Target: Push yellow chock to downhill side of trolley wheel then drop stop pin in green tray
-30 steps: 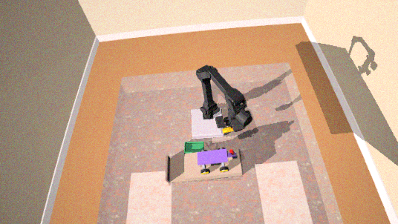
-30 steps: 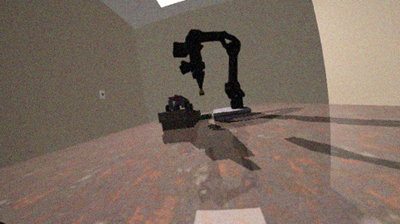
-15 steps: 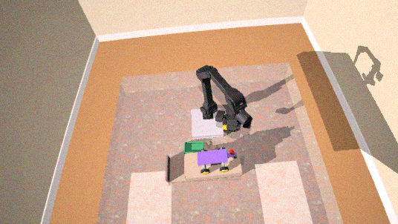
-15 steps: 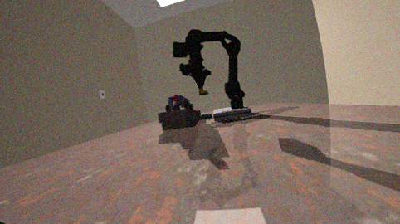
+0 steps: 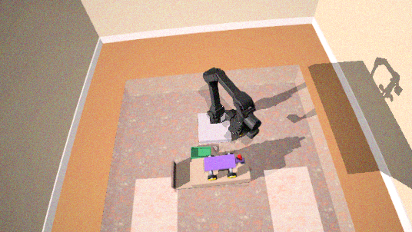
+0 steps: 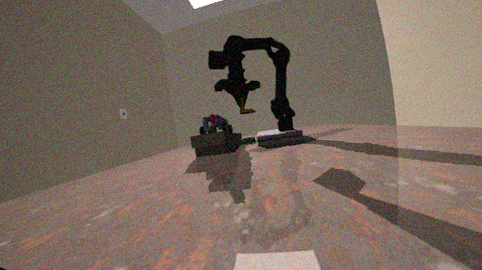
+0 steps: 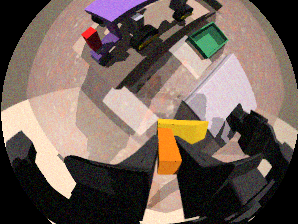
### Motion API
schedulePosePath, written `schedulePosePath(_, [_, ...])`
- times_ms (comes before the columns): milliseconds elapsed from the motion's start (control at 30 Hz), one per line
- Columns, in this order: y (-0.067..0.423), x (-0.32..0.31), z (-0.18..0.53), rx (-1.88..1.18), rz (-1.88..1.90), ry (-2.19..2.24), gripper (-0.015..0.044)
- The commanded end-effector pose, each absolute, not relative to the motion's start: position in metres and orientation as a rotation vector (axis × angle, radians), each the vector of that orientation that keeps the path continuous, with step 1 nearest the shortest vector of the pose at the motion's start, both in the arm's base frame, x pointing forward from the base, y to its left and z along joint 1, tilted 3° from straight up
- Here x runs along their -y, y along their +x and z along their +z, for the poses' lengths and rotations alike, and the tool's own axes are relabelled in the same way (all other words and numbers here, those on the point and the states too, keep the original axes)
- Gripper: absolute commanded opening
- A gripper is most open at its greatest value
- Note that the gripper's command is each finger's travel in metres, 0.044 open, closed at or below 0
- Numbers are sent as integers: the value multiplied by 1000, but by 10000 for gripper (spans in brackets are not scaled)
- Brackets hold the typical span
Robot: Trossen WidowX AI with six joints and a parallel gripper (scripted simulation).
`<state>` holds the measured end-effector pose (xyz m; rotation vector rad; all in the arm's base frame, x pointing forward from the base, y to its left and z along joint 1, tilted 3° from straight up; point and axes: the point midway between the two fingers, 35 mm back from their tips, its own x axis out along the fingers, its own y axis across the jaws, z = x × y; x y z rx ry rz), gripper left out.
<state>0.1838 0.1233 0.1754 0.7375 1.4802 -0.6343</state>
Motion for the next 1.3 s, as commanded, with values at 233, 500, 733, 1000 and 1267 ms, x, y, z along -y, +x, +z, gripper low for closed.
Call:
schedulePosePath(233, [184,-123,176,-1369,-933,1031,0])
schedulePosePath(500, [184,-123,176,-1264,-1140,1232,0])
schedulePosePath(733, [184,-123,176,-1243,-1178,1269,0])
schedulePosePath(1000, [189,-106,174,-1241,-1178,1268,0])
schedulePosePath(1267, [198,-81,172,-1239,-1179,1266,0])
